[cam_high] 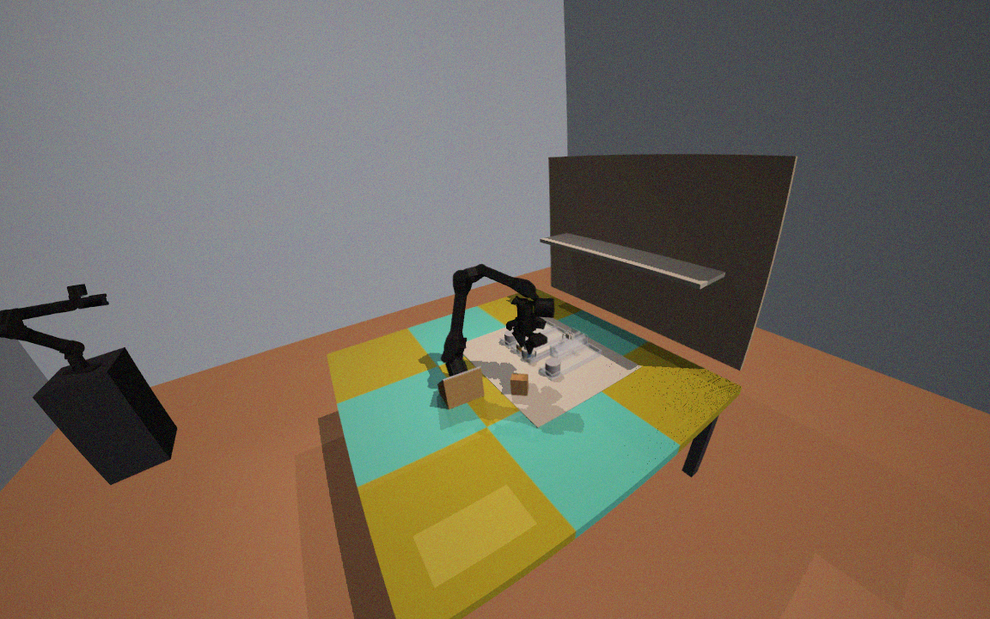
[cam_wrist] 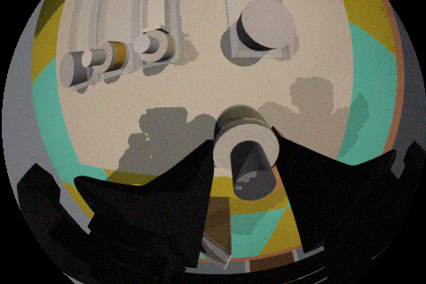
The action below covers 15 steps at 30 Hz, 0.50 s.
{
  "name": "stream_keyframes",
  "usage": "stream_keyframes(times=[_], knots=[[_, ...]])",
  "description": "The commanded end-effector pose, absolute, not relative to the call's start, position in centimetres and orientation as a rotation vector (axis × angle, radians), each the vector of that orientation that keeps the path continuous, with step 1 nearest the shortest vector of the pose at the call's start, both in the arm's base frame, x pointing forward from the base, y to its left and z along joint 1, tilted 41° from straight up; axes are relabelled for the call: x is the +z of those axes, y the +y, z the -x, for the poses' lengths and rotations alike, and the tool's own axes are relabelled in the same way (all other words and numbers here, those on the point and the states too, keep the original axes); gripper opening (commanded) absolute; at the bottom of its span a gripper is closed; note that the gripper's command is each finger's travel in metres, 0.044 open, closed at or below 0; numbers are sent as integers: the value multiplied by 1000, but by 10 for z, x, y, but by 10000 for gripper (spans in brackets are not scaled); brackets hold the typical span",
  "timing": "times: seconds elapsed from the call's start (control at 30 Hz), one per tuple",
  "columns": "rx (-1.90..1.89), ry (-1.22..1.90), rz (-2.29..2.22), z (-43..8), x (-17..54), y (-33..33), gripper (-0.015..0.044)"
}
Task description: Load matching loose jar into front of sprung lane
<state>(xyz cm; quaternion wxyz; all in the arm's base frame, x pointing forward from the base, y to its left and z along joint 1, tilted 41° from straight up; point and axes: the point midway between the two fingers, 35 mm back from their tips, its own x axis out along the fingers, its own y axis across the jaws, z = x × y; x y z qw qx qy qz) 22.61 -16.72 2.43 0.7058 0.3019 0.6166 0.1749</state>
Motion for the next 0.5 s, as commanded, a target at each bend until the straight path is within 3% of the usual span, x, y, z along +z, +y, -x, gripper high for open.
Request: stream_keyframes(times=[0.0,0.47], knots=[[390,1368,-662,-241,31,-150,0],[404,1356,-667,-278,48,-86,0]])
